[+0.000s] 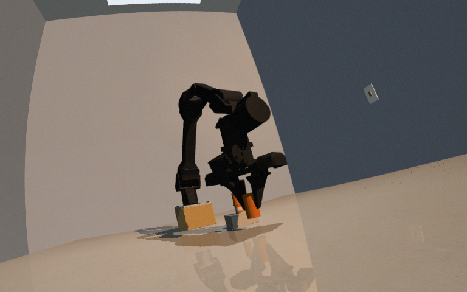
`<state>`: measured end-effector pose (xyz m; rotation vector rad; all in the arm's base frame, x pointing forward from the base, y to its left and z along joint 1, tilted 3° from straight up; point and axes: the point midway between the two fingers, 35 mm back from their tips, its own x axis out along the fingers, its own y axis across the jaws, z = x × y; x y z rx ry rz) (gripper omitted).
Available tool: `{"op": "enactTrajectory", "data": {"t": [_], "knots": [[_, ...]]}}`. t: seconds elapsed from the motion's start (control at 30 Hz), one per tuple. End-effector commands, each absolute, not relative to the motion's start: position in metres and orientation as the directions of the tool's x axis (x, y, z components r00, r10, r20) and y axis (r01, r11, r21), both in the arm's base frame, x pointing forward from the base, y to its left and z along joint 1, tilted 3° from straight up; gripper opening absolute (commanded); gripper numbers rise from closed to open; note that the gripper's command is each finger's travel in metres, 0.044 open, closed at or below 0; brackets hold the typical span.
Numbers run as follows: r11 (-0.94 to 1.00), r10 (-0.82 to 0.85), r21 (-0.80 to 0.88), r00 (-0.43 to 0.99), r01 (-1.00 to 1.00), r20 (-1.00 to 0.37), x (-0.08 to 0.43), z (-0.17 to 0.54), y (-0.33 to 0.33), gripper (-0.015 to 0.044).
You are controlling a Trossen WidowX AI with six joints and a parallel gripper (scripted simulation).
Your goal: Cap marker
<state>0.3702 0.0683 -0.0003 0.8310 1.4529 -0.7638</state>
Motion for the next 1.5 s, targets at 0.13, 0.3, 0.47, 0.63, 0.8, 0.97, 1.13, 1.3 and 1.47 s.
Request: {"op": "enactTrajectory", "data": {"t": [0.13,0.3,0.47,0.63,0.8,0.97,1.13,1.3,1.47], "knots": [[0.522,0.052,0.03,0.003,0.852,-0.999,0.372,0.033,0.067,0.0],[0.522,0.052,0.03,0.003,0.852,-0.999,0.368,0.039,0.067,0.0],[0.522,0.052,0.029,0.002,0.852,-0.999,0.356,0.048,0.069,0.0],[0.522,0.052,0.028,0.001,0.852,-0.999,0.344,0.057,0.07,0.0],[0.522,0.052,0.028,0.0,0.853,-0.999,0.331,0.064,0.071,0.0],[0.522,0.052,0.027,-0.001,0.853,-0.999,0.318,0.072,0.072,0.0],[0.522,0.052,0.026,-0.002,0.853,-0.999,0.305,0.078,0.073,0.0],[0.522,0.052,0.025,-0.003,0.853,-0.999,0.292,0.084,0.073,0.0],[0.522,0.052,0.024,-0.004,0.853,-0.999,0.279,0.089,0.073,0.0]]}}
